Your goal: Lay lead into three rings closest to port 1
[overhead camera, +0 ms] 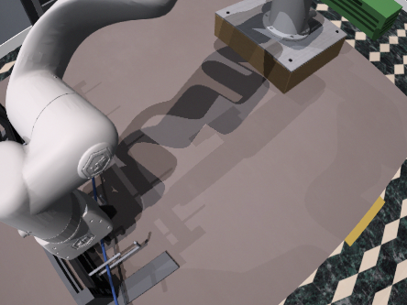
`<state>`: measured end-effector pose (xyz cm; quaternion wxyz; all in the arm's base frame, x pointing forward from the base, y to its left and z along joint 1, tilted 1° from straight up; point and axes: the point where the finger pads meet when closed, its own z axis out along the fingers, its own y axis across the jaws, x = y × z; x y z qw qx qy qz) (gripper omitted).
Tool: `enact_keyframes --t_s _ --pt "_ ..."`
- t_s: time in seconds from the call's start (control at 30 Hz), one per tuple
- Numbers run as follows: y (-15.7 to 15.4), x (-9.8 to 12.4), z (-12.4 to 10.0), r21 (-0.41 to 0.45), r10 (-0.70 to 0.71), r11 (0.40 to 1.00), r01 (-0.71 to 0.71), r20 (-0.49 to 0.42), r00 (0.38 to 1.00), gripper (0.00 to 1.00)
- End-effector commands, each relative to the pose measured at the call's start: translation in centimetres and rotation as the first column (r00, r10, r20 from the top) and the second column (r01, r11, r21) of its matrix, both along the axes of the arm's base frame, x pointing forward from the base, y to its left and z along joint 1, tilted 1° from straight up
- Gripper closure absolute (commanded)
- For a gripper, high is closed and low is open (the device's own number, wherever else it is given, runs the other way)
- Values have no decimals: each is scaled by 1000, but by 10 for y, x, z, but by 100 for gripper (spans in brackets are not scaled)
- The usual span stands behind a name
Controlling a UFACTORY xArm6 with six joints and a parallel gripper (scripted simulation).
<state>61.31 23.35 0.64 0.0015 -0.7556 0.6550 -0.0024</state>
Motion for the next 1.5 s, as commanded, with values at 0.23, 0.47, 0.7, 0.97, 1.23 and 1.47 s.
enact_keyframes --t_s 0.23,0.47,0.7,0.97,1.23,1.47 --pt "1 2 3 2 0 1000 0 5 1000 67" --pt "1 2 3 2 0 1000 0 5 1000 67" --pt "1 2 3 2 0 1000 0 5 1000 67" --pt "1 2 3 2 0 1000 0 5 1000 67" --pt "1 2 6 2 0 1000 0 5 1000 67" --pt "1 1 20 2 0 1000 0 5 1000 67"
